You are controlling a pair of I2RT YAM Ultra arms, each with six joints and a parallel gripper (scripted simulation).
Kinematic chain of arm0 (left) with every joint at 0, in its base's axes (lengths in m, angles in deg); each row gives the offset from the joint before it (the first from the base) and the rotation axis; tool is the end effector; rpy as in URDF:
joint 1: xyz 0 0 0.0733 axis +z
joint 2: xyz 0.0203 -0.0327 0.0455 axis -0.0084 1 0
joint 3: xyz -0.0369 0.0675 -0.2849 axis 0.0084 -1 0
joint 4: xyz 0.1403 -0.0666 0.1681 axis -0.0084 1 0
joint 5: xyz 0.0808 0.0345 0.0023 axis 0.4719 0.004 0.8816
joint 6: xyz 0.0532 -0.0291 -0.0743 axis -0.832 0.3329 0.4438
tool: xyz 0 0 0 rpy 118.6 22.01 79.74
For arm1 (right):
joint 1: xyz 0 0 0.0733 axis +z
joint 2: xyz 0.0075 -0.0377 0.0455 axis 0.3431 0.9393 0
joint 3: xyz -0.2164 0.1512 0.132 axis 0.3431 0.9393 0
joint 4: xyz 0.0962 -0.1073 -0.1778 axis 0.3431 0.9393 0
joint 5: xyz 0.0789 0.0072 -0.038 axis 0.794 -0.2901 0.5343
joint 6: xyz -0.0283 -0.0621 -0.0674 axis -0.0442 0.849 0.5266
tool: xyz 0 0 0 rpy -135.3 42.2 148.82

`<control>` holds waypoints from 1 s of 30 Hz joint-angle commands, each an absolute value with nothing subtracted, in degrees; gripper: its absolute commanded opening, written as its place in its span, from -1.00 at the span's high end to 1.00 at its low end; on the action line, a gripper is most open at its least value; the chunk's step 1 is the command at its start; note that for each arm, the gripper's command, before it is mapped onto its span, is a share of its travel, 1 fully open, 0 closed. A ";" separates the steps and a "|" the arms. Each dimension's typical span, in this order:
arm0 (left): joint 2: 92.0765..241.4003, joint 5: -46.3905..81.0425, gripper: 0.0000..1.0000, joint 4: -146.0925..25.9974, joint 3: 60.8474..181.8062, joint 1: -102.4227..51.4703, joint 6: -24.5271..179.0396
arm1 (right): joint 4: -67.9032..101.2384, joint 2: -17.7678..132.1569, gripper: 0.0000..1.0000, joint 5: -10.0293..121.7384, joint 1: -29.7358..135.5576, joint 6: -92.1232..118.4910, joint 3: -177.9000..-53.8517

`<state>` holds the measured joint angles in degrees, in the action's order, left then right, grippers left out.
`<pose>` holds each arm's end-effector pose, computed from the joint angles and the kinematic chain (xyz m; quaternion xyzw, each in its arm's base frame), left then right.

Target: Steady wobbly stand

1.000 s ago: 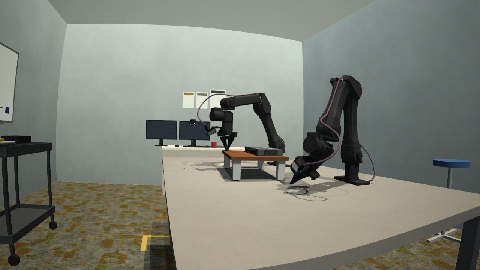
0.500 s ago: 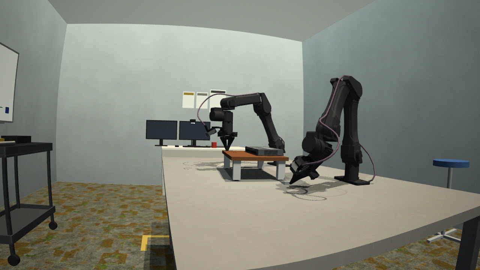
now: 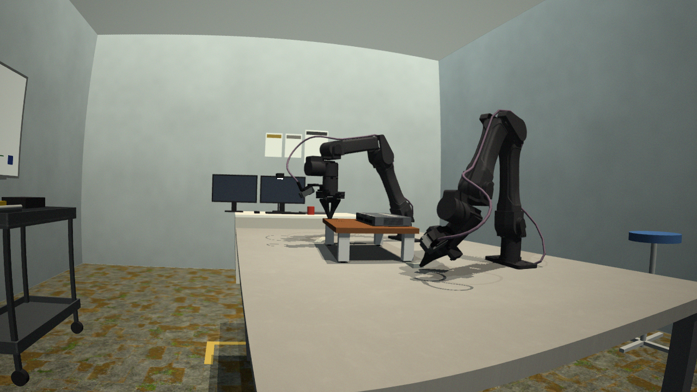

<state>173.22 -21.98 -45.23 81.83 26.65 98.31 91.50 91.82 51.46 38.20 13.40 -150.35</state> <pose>0.2249 0.0512 0.1320 -0.3458 0.8597 -0.3486 0.1410 0.3570 0.1179 0.2279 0.1588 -0.9873 0.0010 0.0058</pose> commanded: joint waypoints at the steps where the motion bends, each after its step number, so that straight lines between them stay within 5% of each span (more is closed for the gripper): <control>1: 171.36 -21.47 1.00 -46.97 80.91 25.79 99.10 | 90.67 92.01 1.00 51.41 38.59 13.38 -149.74; 30: 169.90 -20.99 1.00 -49.56 78.87 22.89 102.88 | 90.67 92.01 1.00 51.41 38.59 13.38 -149.74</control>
<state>171.43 -21.10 -47.98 79.82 23.68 102.16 91.50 91.82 51.46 38.20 13.40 -150.35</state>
